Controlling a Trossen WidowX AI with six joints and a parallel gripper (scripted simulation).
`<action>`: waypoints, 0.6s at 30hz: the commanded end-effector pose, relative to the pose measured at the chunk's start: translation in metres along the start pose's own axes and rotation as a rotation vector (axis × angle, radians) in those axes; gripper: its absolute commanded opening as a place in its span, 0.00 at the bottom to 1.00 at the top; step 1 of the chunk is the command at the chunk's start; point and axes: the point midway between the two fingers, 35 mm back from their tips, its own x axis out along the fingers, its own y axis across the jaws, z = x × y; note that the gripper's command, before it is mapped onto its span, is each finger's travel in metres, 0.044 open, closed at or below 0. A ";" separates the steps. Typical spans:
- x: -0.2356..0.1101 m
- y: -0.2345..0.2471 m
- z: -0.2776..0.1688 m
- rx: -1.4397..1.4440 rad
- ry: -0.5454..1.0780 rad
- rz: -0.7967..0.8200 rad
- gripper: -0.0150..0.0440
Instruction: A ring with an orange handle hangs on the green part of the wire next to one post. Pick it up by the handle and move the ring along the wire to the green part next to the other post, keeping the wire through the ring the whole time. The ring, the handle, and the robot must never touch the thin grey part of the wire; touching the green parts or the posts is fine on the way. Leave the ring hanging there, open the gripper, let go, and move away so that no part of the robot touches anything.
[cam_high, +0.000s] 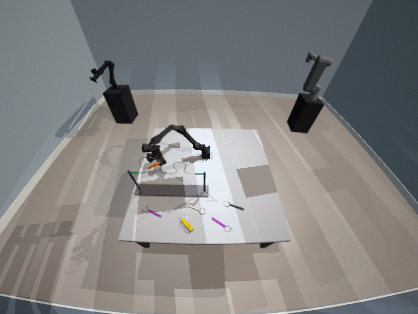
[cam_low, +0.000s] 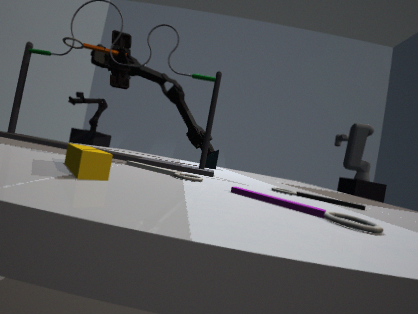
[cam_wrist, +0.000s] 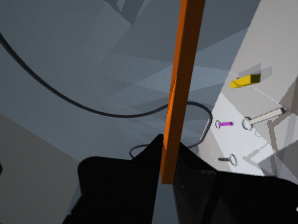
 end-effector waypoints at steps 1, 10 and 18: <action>-0.002 0.008 0.000 0.006 -0.002 0.018 0.00; -0.003 0.016 0.001 0.047 0.001 0.034 0.00; -0.005 0.028 0.002 0.108 0.006 0.062 0.00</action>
